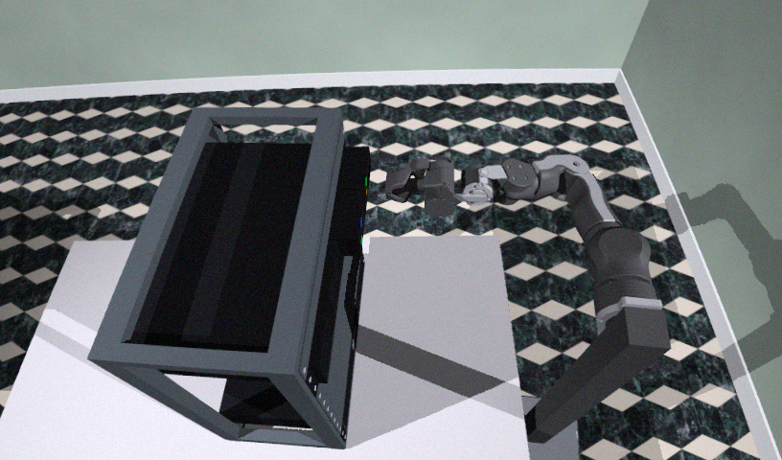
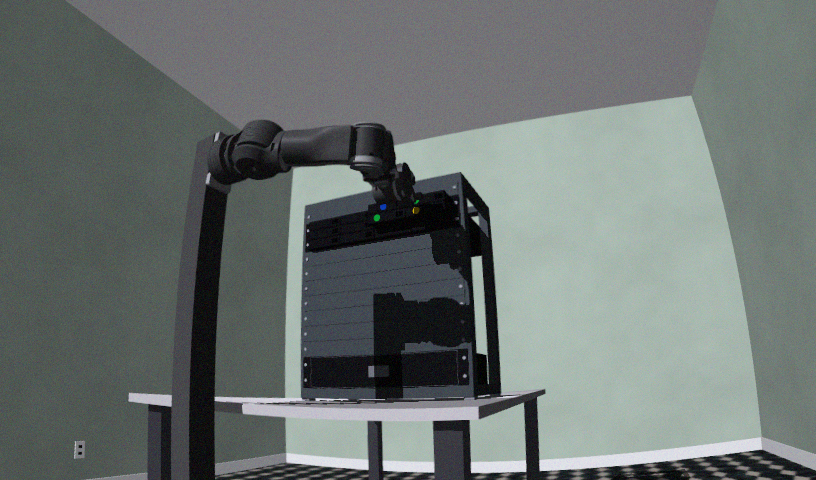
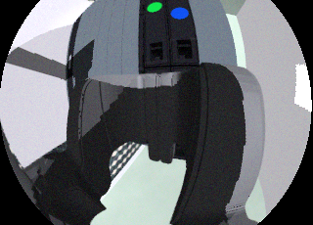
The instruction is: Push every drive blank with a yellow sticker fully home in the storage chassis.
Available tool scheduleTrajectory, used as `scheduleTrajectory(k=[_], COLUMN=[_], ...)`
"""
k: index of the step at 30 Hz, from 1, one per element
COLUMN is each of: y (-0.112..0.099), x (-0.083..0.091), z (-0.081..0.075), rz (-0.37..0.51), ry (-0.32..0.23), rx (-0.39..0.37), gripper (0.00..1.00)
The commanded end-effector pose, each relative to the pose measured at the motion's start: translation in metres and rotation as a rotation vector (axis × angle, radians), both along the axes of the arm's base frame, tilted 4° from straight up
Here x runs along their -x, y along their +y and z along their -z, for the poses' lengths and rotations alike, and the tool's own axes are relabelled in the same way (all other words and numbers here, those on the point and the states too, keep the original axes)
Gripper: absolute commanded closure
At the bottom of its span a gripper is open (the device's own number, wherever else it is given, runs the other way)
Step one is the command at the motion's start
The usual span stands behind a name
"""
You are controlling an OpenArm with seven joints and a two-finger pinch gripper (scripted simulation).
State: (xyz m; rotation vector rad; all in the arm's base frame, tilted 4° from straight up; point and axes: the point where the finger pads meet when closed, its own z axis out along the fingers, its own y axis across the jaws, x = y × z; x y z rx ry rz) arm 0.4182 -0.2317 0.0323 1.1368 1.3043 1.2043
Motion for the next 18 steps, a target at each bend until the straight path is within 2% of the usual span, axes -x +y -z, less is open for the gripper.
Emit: scheduleTrajectory(k=[1,10,18], y=[0.002,-0.016,-0.020], x=[0.003,0.029,0.035], z=[-0.002,0.025,0.032], rz=[-0.012,-0.013,-0.012], ry=[-0.019,-0.020,-0.020], rx=[-0.005,-0.006,-0.006], gripper=[1.00,1.00,1.00])
